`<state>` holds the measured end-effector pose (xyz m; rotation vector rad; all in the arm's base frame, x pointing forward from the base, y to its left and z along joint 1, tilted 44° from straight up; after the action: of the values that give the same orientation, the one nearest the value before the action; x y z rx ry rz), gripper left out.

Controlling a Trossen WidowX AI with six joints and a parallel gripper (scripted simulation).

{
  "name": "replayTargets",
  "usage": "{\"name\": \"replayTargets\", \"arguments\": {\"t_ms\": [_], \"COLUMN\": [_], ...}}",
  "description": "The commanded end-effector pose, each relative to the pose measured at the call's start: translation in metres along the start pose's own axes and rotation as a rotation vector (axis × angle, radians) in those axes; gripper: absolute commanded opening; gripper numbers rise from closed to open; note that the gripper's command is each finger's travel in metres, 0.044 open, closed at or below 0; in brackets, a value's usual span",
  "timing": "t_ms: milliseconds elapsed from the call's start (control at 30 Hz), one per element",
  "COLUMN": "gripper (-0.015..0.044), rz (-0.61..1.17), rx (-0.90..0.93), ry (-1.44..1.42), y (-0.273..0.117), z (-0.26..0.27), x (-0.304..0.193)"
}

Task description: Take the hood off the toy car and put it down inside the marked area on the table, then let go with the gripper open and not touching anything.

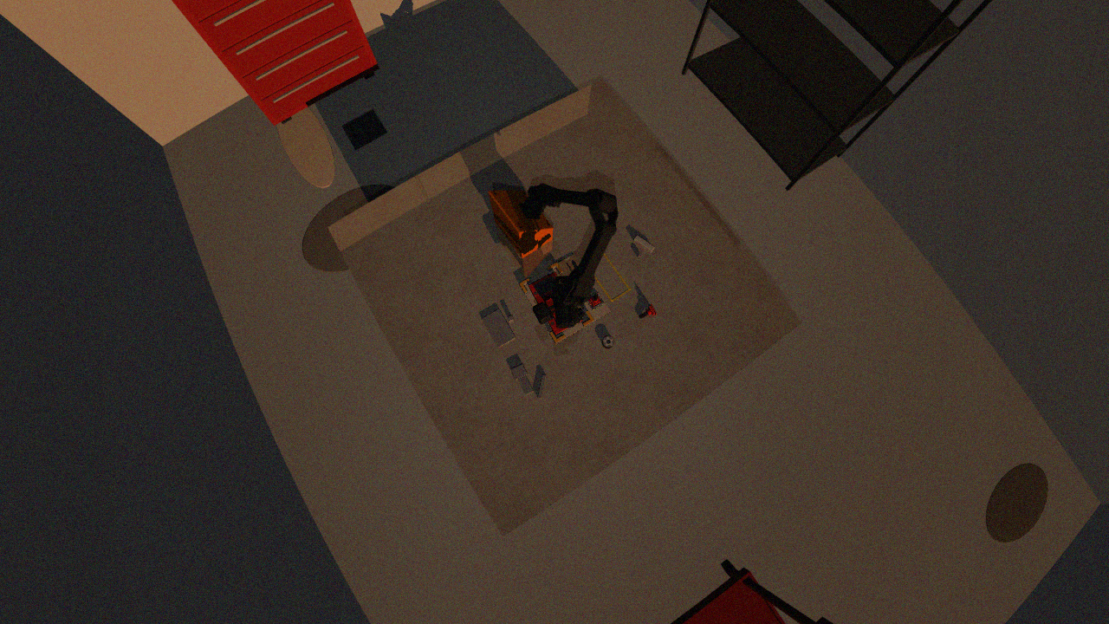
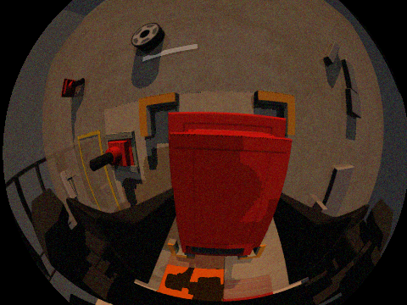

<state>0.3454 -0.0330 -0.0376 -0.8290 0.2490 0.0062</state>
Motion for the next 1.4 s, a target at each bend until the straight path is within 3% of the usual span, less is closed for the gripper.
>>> {"name": "replayTargets", "arguments": {"t_ms": [0, 267, 533, 667, 1367], "gripper": [0.0, 0.0, 0.0, 0.0, 0.0], "rz": [-0.002, -0.002, -0.002, -0.006, -0.01], "rx": [-0.006, -0.007, -0.008, -0.002, -0.018], "ry": [-0.006, -0.006, -0.006, 0.002, 0.002], "y": [-0.004, -0.011, -0.053, -0.047, -0.054], "z": [0.0, 0.0, 0.0, 0.0, 0.11], "x": [0.001, 0.001, 0.001, 0.001, -0.034]}}
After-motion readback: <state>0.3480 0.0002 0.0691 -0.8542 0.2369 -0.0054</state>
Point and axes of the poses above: the point midway between the two fingers, 35 mm back from their tips, its own y axis out along the fingers, its own z axis across the jaws, x = y × z, the point moved 8 cm from there along -y, back along the fingers, and after that the axes turned 14 degrees about y, right-handed, at the moved point
